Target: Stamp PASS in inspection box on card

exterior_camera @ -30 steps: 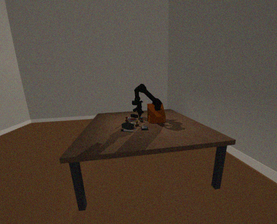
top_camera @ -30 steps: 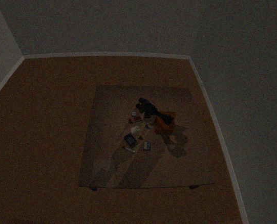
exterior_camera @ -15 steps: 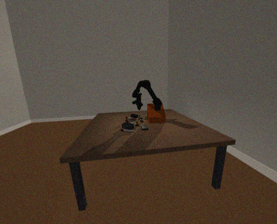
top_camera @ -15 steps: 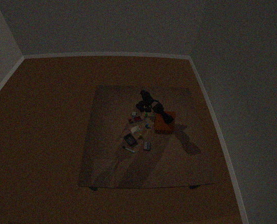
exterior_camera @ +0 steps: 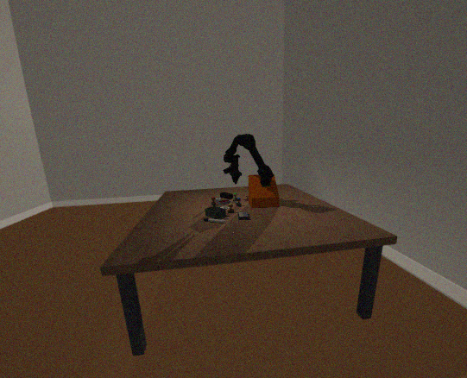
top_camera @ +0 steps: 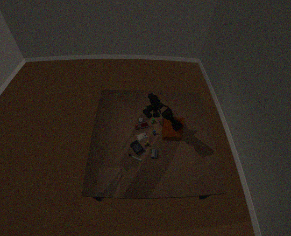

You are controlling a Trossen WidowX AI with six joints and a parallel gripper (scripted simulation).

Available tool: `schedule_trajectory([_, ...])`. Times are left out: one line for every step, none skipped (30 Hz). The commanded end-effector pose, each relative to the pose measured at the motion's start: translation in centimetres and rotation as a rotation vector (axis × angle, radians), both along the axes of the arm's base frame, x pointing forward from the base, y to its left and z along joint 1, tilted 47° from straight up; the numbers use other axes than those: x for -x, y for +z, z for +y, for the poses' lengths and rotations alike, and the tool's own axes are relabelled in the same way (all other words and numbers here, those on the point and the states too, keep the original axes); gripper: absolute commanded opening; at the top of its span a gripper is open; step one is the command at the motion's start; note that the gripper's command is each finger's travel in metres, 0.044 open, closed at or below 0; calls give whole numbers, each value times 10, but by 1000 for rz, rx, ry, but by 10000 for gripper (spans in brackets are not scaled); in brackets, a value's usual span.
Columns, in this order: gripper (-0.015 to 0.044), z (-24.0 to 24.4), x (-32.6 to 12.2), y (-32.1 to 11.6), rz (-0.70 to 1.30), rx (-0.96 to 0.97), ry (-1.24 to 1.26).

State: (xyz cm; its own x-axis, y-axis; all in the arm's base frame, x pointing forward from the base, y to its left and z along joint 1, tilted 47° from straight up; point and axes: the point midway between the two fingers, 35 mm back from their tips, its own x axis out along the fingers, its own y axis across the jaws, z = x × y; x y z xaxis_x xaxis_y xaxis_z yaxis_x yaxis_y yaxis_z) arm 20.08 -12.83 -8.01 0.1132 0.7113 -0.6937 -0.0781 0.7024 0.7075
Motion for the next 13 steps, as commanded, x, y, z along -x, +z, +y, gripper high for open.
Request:
schedule_trajectory([270, 0, 1, 0, 0, 2, 7])
schedule_trajectory([270, 0, 1, 0, 0, 2, 7])
schedule_trajectory([270, 0, 1, 0, 0, 2, 7])
schedule_trajectory([270, 0, 1, 0, 0, 2, 7])
schedule_trajectory([270, 0, 0, 0, 0, 0, 0])
schedule_trajectory([270, 0, 0, 0, 0, 0, 0])
schedule_trajectory([270, 0, 0, 0, 0, 0, 0])
schedule_trajectory([270, 0, 0, 0, 0, 0, 0])
schedule_trajectory([270, 0, 0, 0, 0, 0, 0])
schedule_trajectory([270, 0, 0, 0, 0, 0, 0])
schedule_trajectory([270, 0, 0, 0, 0, 0, 0])
schedule_trajectory([270, 0, 0, 0, 0, 0, 0])
schedule_trajectory([270, 0, 0, 0, 0, 0, 0])
